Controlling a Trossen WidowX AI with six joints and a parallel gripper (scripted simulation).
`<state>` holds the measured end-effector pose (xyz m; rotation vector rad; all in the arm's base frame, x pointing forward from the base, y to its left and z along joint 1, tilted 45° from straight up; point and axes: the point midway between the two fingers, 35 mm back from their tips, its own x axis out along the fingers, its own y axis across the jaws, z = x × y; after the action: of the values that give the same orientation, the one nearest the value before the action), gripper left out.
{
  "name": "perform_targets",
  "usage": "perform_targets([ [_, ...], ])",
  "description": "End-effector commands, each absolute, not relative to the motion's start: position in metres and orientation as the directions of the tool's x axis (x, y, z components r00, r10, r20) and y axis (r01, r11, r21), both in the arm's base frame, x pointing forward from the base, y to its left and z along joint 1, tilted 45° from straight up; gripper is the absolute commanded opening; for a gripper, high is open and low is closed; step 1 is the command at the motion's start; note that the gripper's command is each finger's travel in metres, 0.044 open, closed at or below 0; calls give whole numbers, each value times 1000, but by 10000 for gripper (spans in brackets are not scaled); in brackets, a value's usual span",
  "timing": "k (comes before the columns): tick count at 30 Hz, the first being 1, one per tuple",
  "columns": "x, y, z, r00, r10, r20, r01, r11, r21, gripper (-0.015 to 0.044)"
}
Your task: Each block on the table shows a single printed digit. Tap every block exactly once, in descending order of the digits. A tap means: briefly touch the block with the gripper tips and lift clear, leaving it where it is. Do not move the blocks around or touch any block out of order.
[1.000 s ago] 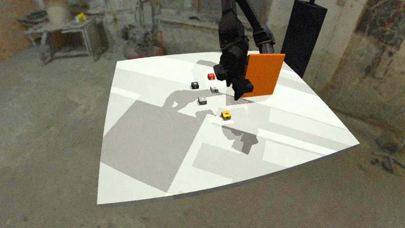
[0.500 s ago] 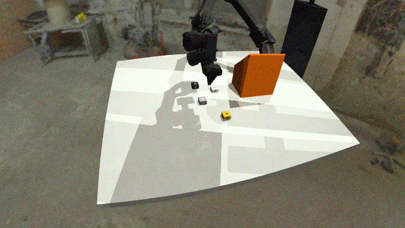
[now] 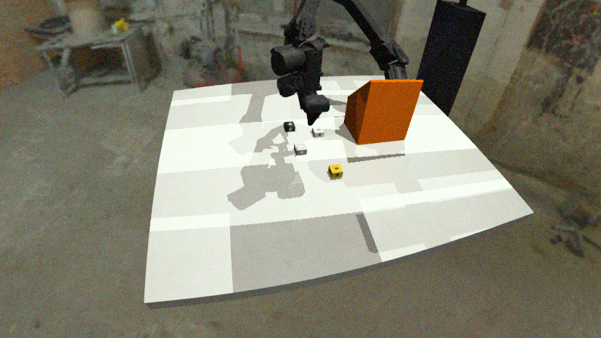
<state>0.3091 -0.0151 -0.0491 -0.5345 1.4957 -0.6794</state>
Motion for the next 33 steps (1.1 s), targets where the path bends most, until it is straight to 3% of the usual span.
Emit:
perform_targets([
  [1,310,-18,-46,-44,-700,-712,73,709,-702,400],
  [9,318,-106,41,-45,-705,-708,73,705,-706,400],
  [33,316,-107,42,-45,-705,-708,73,704,-706,400],
])
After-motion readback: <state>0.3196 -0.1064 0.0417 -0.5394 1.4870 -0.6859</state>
